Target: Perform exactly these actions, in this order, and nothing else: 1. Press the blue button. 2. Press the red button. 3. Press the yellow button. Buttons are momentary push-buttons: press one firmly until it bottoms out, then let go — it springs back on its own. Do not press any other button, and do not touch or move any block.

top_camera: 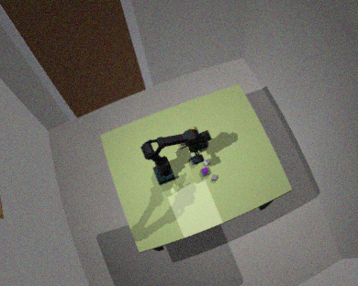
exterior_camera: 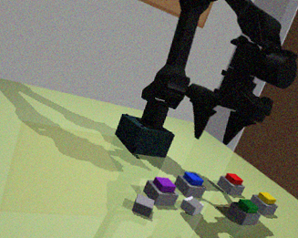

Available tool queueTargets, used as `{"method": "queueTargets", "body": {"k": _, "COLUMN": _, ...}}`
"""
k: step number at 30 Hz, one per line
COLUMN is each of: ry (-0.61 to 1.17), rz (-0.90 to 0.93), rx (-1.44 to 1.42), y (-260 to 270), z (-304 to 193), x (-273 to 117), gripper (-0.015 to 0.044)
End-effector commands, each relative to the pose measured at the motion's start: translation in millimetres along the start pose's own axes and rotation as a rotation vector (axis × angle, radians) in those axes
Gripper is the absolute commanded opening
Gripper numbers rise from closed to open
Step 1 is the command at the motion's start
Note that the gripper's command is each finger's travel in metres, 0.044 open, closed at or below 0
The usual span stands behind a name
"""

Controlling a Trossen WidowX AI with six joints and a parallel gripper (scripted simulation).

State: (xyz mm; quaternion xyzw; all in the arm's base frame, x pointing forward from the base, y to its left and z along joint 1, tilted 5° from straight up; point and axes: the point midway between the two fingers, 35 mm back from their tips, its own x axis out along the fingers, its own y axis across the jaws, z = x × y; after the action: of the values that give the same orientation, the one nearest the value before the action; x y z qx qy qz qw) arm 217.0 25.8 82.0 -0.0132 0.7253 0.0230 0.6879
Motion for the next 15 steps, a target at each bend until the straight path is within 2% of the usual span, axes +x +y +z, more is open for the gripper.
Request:
{"method": "queueTargets", "body": {"k": 1, "ry": 0.011, "rz": 0.006, "rx": -0.012, "y": 1.9, "z": -0.4, "x": 23.6, "gripper": 0.0321}}
{"method": "queueTargets", "body": {"k": 4, "ry": 0.011, "rz": 0.006, "rx": -0.012, "y": 2.0, "z": -2.7, "x": 59.6, "gripper": 0.0243}}
{"method": "queueTargets", "body": {"k": 12, "ry": 0.011, "rz": 0.006, "rx": -0.012, "y": 2.0, "z": -3.1, "x": 62.0, "gripper": 0.0033}}
{"method": "queueTargets", "body": {"k": 15, "ry": 0.011, "rz": 0.006, "rx": -0.012, "y": 2.0, "z": -3.1, "x": 62.0, "gripper": 0.002}}
